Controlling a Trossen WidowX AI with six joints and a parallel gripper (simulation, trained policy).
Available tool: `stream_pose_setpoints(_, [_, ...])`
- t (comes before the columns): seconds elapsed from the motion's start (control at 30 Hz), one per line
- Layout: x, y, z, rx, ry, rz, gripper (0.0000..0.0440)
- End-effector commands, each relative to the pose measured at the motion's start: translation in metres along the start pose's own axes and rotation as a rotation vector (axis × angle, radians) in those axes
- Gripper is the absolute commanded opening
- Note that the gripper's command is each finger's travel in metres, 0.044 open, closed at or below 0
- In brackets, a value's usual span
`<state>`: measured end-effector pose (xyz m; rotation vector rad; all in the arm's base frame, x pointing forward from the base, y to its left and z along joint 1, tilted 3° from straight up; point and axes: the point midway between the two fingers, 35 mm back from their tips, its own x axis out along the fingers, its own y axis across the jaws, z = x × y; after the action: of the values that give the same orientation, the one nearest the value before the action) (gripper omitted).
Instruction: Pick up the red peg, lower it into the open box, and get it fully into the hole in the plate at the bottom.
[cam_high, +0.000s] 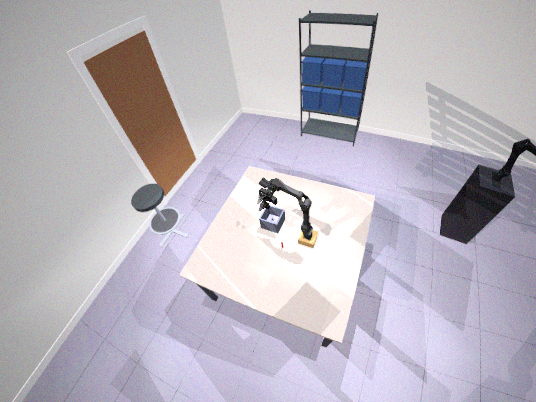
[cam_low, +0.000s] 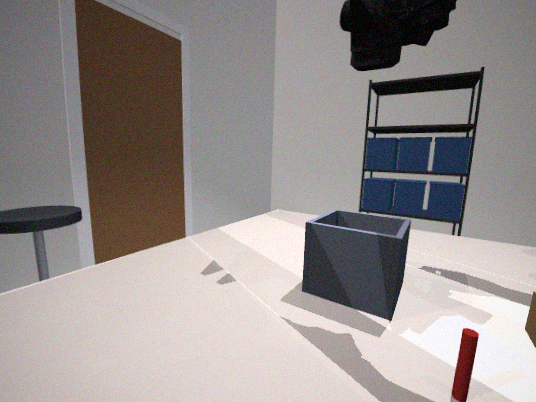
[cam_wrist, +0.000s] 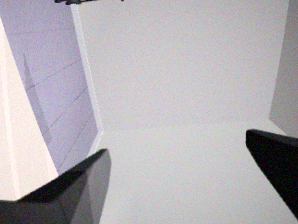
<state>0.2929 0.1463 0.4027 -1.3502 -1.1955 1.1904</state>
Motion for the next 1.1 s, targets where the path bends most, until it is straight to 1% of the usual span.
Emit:
stream_pose_setpoints(0.0, [0.0,0.002,0.0,0.034,0.004,0.008,0.0422])
stream_pose_setpoints(0.03, [-0.001,0.004,0.0,0.068,0.008,0.015,0.0438])
stream_pose_setpoints(0.07, [-0.001,0.006,0.0,0.102,0.012,0.022,0.044])
stream_pose_setpoints(1.07, [0.005,0.063,0.017,1.126,0.121,0.199,0.044])
